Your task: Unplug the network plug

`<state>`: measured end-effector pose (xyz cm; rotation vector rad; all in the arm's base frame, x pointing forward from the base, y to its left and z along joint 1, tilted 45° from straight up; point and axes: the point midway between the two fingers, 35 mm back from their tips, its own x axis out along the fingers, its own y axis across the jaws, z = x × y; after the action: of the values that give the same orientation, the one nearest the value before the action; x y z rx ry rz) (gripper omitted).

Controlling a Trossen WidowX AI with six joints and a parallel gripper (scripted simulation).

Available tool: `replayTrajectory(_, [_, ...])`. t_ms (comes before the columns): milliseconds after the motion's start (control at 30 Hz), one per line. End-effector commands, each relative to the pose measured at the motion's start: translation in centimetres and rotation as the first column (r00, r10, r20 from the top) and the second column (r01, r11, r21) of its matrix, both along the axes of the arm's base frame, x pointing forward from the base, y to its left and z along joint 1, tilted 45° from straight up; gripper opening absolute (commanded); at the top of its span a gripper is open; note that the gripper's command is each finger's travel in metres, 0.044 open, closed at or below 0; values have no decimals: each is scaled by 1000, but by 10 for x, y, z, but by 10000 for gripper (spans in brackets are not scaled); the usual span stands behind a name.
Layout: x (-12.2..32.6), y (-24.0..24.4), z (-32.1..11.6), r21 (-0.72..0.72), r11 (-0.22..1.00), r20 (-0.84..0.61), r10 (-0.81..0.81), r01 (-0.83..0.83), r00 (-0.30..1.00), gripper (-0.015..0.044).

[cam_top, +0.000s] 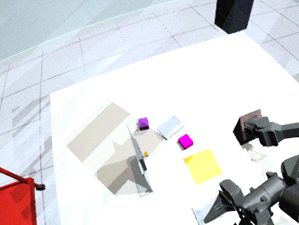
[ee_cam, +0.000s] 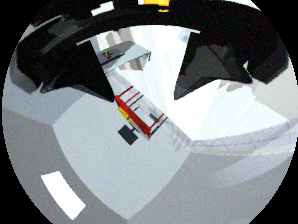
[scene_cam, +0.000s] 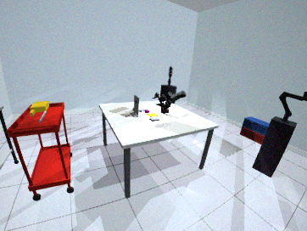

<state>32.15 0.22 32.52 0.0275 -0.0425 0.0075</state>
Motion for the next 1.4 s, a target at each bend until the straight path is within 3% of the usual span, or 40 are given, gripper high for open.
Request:
replayTrajectory(0, [1,0,-1,-3,1000,-1,-1,1,1000,374])
replayTrajectory(300, [25,-26,-50,-132,990,-36,-58,53,998,156])
replayTrajectory(800, [30,-74,-139,-351,929,-97,-158,115,983,156])
replayTrajectory(1367, [-12,-113,-221,-565,815,-164,-265,130,950,156])
